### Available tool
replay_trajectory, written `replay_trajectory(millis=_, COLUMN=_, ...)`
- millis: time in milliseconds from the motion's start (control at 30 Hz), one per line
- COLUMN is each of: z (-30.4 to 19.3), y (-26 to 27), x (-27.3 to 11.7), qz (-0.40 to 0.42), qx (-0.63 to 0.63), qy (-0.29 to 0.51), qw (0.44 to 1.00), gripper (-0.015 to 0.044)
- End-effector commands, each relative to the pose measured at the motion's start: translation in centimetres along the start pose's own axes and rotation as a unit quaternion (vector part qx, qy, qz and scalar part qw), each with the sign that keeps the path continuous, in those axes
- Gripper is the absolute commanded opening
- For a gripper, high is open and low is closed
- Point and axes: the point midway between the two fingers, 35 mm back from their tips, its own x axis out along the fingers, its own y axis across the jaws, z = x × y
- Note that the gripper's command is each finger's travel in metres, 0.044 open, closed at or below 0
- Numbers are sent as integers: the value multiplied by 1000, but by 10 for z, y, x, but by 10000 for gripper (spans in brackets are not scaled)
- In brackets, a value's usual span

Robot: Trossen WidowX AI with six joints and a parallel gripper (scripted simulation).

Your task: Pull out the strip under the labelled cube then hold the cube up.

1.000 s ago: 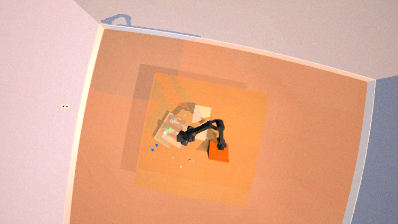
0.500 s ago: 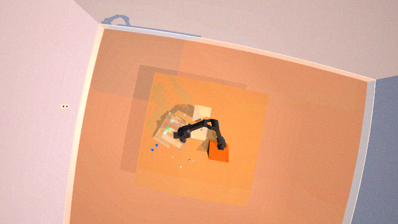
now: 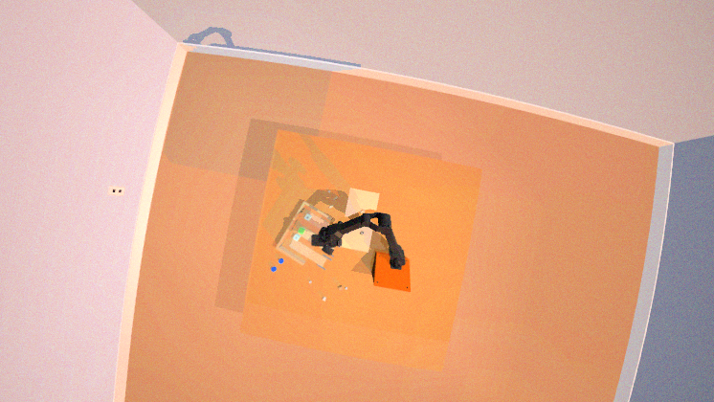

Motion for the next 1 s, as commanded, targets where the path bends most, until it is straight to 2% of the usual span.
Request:
replay_trajectory(millis=0, z=-2, y=1, x=9, qz=0, qx=-4, qy=2, qw=1000, gripper=0)
replay_trajectory(millis=967, z=-5, y=-3, x=47, qz=-2, qx=-4, qy=1, qw=1000, gripper=0)
